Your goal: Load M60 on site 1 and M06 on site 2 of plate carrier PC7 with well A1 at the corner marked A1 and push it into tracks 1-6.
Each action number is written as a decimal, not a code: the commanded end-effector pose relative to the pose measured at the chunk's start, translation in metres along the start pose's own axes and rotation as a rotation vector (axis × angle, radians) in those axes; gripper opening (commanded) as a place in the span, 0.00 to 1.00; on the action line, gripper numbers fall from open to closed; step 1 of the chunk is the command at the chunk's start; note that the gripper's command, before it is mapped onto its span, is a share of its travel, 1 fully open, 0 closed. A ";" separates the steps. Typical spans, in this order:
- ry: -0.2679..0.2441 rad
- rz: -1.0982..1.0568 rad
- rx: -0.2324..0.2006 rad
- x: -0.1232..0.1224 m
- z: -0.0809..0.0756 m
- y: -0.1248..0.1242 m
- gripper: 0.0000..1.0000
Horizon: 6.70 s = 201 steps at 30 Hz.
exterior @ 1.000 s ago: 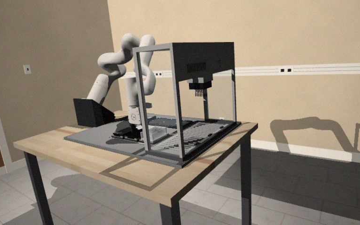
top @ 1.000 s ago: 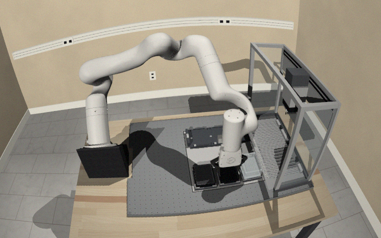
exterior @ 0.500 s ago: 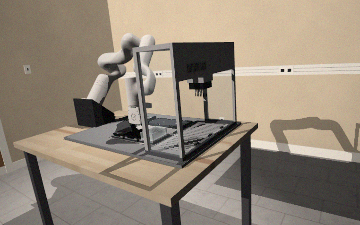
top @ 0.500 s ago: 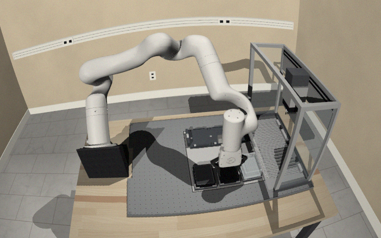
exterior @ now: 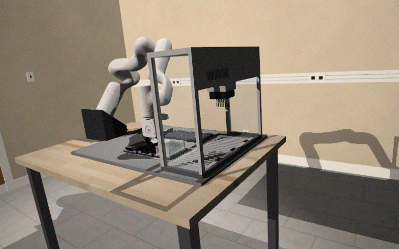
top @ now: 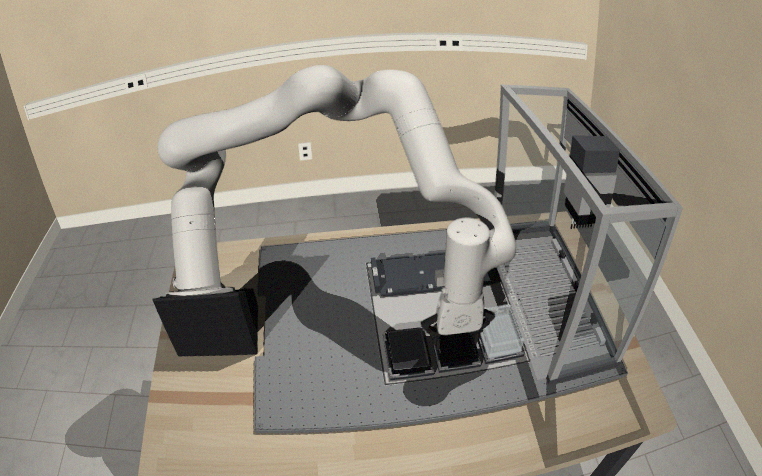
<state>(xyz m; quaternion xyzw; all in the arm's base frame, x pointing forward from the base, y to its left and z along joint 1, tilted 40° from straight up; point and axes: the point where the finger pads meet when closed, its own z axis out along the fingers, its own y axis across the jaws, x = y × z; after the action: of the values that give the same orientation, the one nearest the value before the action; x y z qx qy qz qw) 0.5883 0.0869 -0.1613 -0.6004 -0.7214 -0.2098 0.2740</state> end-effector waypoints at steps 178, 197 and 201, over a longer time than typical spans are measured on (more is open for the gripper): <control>0.001 1.554 -0.002 0.266 -0.111 0.008 0.00; 0.002 1.921 -0.002 0.266 -0.111 0.008 0.00; 0.002 2.054 -0.002 0.266 -0.111 0.008 0.00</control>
<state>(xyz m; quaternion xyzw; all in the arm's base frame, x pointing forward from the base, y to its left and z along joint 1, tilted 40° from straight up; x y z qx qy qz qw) 0.5772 0.2185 0.0946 -0.9341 0.0802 0.1002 0.3332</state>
